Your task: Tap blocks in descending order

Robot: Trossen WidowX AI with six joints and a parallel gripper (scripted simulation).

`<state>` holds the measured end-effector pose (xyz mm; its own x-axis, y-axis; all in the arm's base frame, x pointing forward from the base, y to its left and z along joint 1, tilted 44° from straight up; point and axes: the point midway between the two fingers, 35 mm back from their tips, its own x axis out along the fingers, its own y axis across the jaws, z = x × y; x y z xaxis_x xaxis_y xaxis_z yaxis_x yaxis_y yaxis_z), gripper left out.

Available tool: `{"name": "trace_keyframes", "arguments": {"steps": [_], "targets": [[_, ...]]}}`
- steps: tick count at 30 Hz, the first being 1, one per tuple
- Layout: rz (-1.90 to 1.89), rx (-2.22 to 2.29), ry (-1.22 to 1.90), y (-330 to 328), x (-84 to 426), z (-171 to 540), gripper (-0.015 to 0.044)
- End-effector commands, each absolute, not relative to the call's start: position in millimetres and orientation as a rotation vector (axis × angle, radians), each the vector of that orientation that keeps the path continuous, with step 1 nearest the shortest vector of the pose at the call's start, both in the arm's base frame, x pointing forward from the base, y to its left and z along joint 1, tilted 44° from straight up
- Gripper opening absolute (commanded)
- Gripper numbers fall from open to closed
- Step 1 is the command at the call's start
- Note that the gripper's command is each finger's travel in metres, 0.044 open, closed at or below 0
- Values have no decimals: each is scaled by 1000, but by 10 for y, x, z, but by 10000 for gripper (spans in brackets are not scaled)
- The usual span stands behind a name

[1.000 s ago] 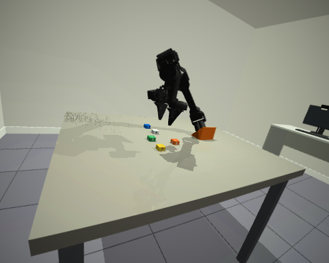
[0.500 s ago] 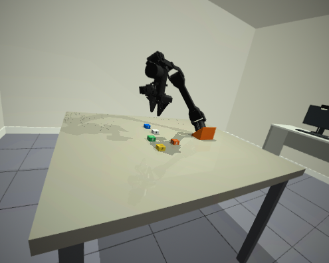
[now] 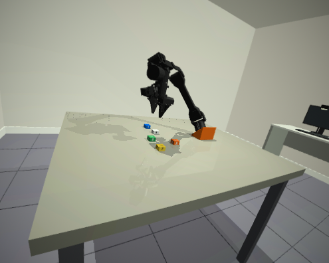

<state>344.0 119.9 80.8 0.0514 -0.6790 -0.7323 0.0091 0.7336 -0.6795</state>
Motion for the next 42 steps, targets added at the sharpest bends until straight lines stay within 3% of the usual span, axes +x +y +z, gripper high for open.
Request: {"name": "trace_keyframes", "arguments": {"steps": [1, 6, 14, 20, 28, 34, 42], "targets": [[-570, -594, 1437, 1196, 3445, 810, 400], [-563, -591, 1442, 1249, 3366, 757, 400], [-565, -593, 1443, 1630, 2400, 330, 400], [-566, -593, 1442, 1633, 2377, 323, 400], [-568, -594, 1440, 1096, 2422, -252, 190], [-568, -594, 1440, 1080, 2421, -267, 33], [-568, -594, 1440, 1080, 2421, -267, 20]]}}
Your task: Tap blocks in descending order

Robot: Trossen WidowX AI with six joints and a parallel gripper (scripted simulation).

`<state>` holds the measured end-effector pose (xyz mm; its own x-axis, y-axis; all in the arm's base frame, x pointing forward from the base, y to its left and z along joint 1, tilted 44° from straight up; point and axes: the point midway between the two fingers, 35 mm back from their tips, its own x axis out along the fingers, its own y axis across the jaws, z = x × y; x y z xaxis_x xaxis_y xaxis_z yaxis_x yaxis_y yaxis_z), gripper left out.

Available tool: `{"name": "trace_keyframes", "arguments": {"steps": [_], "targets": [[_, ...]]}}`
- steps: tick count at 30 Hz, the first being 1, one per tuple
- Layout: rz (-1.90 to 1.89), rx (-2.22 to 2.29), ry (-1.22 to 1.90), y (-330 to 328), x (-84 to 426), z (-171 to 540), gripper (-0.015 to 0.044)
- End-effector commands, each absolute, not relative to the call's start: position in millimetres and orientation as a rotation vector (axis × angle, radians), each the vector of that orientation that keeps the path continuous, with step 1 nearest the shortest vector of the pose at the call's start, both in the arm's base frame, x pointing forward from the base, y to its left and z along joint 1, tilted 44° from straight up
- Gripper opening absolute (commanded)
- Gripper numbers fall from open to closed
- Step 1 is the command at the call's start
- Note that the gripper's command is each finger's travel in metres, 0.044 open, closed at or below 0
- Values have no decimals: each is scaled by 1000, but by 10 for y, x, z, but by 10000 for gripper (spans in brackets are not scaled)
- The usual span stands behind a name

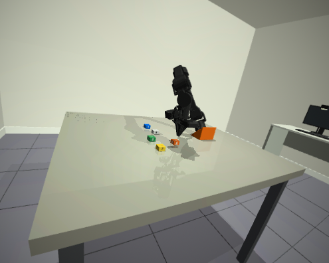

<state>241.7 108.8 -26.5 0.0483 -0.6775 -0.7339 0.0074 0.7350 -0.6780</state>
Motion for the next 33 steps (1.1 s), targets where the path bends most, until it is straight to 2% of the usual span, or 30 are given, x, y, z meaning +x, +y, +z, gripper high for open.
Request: {"name": "trace_keyframes", "arguments": {"steps": [1, 27, 33], "targets": [[-568, -594, 1440, 1080, 2421, -267, 20], [-569, -595, 1440, 874, 2437, -485, 20], [-568, -594, 1440, 1080, 2421, -267, 20]]}}
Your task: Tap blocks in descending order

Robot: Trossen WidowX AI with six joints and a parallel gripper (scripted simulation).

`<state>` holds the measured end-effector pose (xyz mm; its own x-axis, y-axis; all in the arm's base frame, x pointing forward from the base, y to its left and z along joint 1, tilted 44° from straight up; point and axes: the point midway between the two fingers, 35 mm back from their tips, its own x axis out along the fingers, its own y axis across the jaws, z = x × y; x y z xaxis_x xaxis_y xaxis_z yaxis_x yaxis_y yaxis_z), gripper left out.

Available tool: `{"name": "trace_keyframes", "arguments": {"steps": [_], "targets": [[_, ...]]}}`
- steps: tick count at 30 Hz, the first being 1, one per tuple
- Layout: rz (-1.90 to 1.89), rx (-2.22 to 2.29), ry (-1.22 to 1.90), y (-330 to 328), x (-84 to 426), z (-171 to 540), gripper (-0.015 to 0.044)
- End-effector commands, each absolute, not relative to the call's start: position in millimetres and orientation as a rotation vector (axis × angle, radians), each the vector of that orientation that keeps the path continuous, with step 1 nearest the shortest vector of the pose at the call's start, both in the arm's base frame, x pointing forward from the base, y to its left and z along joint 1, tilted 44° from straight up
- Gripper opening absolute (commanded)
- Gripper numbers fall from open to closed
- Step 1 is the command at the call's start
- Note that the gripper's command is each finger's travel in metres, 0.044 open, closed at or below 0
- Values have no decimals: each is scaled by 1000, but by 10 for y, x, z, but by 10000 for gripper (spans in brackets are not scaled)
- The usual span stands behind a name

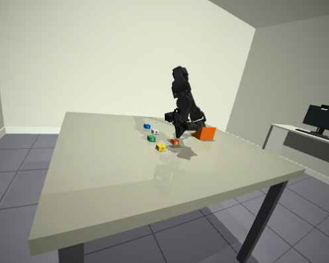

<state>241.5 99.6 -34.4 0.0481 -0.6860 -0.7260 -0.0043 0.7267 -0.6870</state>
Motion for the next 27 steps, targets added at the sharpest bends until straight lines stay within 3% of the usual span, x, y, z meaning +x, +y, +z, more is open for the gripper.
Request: {"name": "trace_keyframes", "arguments": {"steps": [1, 8, 14, 23, 27], "targets": [[-568, -594, 1440, 1080, 2421, -267, 20], [-566, -593, 1442, 1579, 2391, 254, 20], [-565, -593, 1443, 1617, 2394, 344, 20], [-570, -597, 1440, 588, 2908, 1338, 20], [-572, -599, 1440, 529, 2915, 1387, 20]]}}
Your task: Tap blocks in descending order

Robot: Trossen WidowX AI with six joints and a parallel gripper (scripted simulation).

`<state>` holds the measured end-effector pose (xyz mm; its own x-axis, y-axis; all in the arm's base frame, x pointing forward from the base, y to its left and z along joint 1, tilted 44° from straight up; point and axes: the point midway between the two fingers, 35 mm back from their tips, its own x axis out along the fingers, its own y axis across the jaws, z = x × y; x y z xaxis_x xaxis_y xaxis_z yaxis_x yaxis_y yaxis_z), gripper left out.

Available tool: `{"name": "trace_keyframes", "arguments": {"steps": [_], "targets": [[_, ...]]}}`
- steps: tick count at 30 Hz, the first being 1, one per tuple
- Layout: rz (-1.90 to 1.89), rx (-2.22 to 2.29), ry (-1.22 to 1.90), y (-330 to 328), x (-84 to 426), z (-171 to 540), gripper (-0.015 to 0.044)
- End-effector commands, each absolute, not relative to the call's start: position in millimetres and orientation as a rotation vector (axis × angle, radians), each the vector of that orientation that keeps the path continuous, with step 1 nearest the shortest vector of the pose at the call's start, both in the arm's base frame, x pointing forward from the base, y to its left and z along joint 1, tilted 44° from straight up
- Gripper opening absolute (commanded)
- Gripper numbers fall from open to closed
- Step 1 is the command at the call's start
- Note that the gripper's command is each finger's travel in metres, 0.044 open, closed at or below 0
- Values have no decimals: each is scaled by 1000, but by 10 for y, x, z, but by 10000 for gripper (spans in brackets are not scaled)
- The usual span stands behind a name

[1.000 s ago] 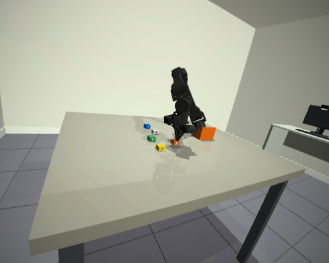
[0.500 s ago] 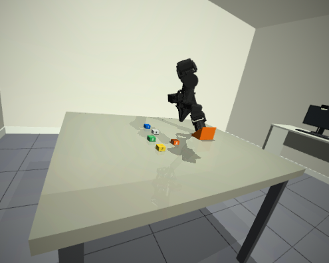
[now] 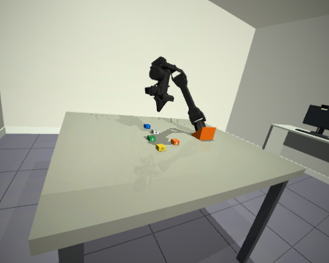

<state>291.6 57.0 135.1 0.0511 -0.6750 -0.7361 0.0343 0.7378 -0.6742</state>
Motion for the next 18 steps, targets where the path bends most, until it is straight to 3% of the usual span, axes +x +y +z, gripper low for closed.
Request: {"name": "trace_keyframes", "arguments": {"steps": [1, 11, 18], "targets": [[-572, -599, 1440, 529, 2915, 1387, 20], [-574, -600, 1437, -11, 2960, 820, 20], [-574, -600, 1437, -53, 2962, 776, 20]]}}
